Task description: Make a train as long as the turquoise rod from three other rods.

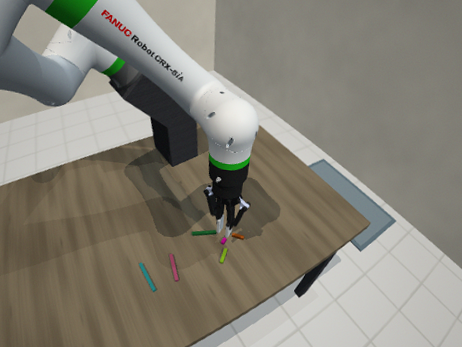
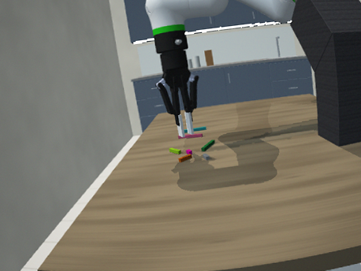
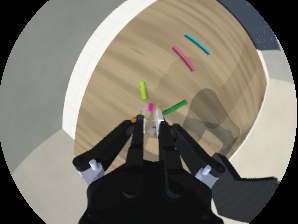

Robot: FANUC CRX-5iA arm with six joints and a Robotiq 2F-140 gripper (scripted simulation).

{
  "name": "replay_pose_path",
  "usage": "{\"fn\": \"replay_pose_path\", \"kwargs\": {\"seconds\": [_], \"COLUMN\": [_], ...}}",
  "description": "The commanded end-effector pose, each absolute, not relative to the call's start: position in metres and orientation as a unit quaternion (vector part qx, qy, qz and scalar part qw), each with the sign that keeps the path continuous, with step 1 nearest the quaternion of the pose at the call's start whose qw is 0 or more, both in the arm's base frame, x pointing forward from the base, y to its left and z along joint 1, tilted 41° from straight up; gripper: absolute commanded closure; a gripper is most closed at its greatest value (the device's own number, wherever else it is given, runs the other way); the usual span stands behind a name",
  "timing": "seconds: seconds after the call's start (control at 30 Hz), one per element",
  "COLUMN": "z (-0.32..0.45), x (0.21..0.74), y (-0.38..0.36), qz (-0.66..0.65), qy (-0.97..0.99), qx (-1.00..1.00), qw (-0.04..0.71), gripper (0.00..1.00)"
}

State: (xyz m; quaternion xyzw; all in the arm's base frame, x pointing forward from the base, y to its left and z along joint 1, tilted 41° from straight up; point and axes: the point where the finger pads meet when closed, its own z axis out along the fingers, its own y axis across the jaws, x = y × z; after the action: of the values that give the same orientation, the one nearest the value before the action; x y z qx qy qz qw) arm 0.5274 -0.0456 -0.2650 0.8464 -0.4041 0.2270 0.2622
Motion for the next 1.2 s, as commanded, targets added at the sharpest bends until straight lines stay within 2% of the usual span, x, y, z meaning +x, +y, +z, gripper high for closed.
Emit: {"fn": "replay_pose_path", "kwargs": {"seconds": [0.0, 1.17], "z": [-0.267, -0.295], "x": [0.528, 0.535], "y": [-0.047, -0.071], "qz": [0.227, 0.227], "qy": [-0.404, -0.404], "qx": [0.846, 0.846], "qw": [0.262, 0.262], "gripper": [0.85, 0.85]}}
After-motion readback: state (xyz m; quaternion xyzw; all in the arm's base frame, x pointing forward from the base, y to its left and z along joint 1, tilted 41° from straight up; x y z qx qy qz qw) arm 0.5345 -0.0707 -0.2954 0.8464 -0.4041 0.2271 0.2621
